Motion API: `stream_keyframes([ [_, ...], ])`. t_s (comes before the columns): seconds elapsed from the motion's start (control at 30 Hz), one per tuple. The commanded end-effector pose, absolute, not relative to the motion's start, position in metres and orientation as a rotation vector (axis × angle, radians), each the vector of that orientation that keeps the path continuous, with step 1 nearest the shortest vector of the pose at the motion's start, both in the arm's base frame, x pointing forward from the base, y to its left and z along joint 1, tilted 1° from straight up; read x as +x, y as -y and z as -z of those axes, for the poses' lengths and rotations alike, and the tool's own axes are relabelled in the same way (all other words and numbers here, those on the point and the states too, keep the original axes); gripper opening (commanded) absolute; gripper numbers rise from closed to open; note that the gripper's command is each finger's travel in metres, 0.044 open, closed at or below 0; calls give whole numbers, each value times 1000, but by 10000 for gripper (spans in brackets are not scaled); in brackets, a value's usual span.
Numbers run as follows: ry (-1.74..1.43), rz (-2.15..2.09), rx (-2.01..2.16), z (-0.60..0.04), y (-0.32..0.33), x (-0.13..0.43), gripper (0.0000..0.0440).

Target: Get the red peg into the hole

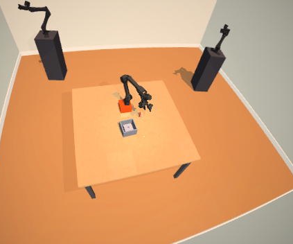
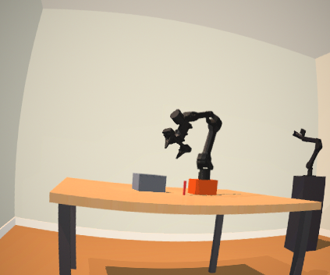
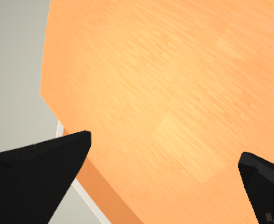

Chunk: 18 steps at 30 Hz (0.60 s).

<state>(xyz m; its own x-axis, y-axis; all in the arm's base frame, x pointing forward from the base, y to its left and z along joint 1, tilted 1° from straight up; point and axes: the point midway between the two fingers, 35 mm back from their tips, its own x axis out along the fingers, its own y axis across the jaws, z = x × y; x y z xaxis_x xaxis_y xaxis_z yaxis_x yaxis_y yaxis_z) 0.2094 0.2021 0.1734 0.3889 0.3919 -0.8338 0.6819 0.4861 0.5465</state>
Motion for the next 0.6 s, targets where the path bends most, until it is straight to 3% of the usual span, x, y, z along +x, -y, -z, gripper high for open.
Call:
stream_keyframes([
  [0.0,-1267,353,1033,-146,-189,201,440],
  [0.57,-1410,723,796,-58,-148,162,437],
])
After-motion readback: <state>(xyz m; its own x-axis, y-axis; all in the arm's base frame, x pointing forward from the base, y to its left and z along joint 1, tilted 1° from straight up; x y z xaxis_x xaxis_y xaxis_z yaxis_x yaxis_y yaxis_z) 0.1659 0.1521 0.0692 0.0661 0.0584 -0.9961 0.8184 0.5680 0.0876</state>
